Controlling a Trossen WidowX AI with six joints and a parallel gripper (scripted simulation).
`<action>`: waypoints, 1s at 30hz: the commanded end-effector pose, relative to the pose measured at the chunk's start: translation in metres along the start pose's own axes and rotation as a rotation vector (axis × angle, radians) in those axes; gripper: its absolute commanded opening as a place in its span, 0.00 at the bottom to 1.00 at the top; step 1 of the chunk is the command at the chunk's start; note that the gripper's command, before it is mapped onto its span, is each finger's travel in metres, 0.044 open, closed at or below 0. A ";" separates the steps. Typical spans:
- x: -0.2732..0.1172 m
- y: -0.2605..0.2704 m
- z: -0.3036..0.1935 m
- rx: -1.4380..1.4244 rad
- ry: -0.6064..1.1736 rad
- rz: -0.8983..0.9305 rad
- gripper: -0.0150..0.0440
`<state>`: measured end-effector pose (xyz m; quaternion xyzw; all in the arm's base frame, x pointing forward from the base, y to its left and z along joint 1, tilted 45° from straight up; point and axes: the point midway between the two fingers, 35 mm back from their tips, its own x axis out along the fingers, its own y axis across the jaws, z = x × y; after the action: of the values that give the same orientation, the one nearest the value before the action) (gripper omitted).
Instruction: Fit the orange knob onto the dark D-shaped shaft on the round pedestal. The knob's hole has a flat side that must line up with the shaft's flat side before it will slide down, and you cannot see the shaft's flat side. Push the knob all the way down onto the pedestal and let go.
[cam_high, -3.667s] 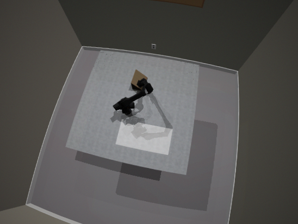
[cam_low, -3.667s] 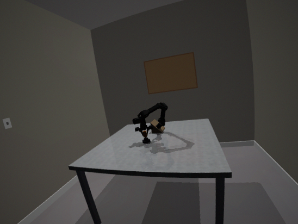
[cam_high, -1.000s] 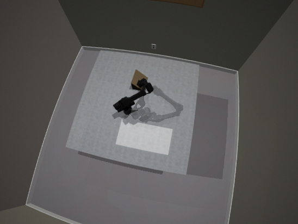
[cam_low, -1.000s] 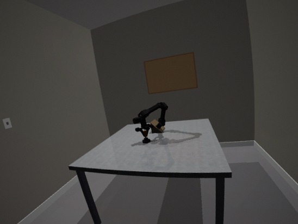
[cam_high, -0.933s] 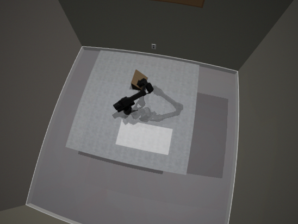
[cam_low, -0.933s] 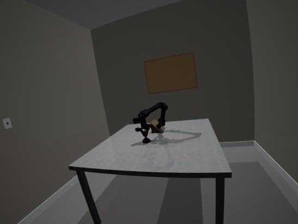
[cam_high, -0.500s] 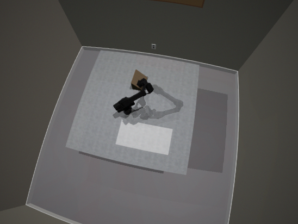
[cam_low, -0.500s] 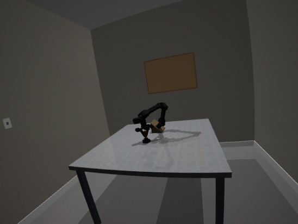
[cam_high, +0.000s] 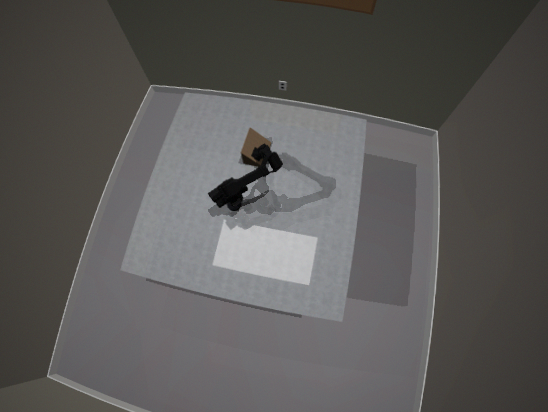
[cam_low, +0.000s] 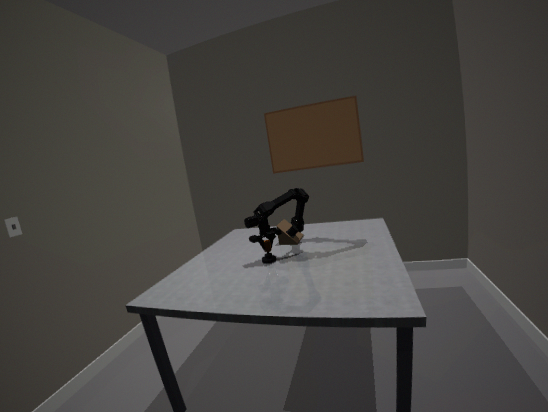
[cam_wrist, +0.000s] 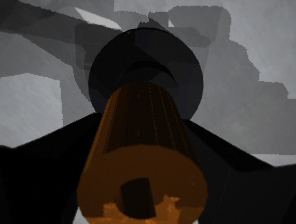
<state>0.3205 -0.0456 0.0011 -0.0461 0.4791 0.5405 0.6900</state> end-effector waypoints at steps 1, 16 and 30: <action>-0.004 -0.002 0.000 -0.105 0.001 -0.009 0.25; 0.002 -0.006 0.001 -0.115 0.001 -0.009 0.25; -0.003 -0.003 0.001 -0.170 0.001 -0.009 0.25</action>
<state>0.3234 -0.0461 -0.0004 -0.0929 0.4426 0.5712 0.6850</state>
